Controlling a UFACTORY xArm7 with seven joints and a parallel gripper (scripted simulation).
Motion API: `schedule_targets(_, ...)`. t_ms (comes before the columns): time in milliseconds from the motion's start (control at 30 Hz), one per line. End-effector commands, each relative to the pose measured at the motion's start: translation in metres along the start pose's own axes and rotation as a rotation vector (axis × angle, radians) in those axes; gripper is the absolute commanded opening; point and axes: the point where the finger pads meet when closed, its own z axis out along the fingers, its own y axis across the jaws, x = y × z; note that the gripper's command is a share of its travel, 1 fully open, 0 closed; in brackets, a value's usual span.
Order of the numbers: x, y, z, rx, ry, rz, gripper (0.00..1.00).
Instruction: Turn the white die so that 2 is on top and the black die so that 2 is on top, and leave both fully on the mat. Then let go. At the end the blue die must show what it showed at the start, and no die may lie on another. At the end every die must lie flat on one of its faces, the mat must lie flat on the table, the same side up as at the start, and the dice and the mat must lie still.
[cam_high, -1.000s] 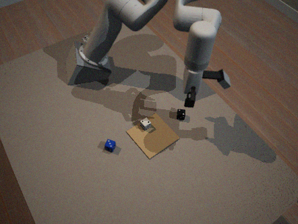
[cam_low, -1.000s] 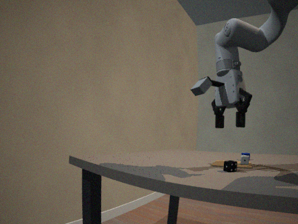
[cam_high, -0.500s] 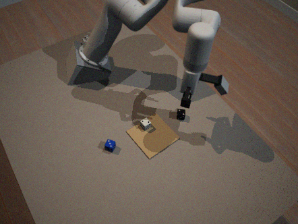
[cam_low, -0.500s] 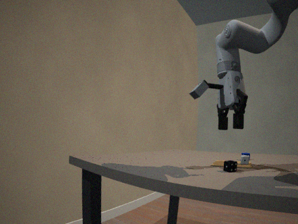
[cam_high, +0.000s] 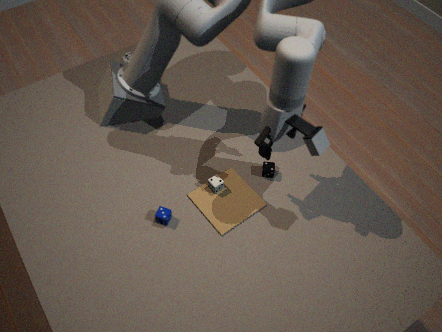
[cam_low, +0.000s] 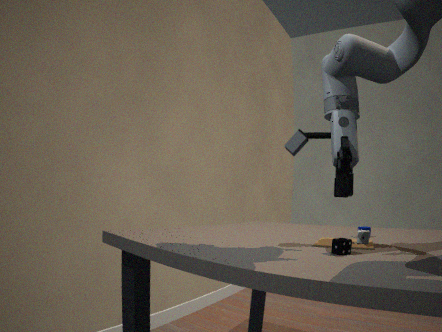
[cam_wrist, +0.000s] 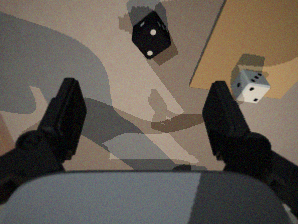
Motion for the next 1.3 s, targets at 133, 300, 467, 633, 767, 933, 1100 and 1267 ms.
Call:
schedule_targets(133, -0.001, 0.002, 0.004, -0.005, 0.001, 0.245, 1.0)
schedule_targets(300, -0.002, 0.003, 0.007, -0.006, 0.001, 0.402, 1.0)
schedule_targets(467, -0.004, 0.005, 0.011, -0.006, 0.002, 0.583, 1.0)
schedule_targets(633, -0.004, 0.006, 0.012, -0.006, 0.002, 0.677, 1.0)
schedule_targets(767, -0.005, 0.006, 0.014, -0.006, 0.002, 0.75, 1.0)
schedule_targets(933, -0.005, 0.006, 0.014, -0.006, 0.002, 0.754, 0.47)
schedule_targets(1100, -0.005, 0.006, 0.014, -0.006, 0.002, 0.754, 0.47)
schedule_targets(1267, -0.005, 0.006, 0.014, -0.006, 0.002, 0.754, 0.47)
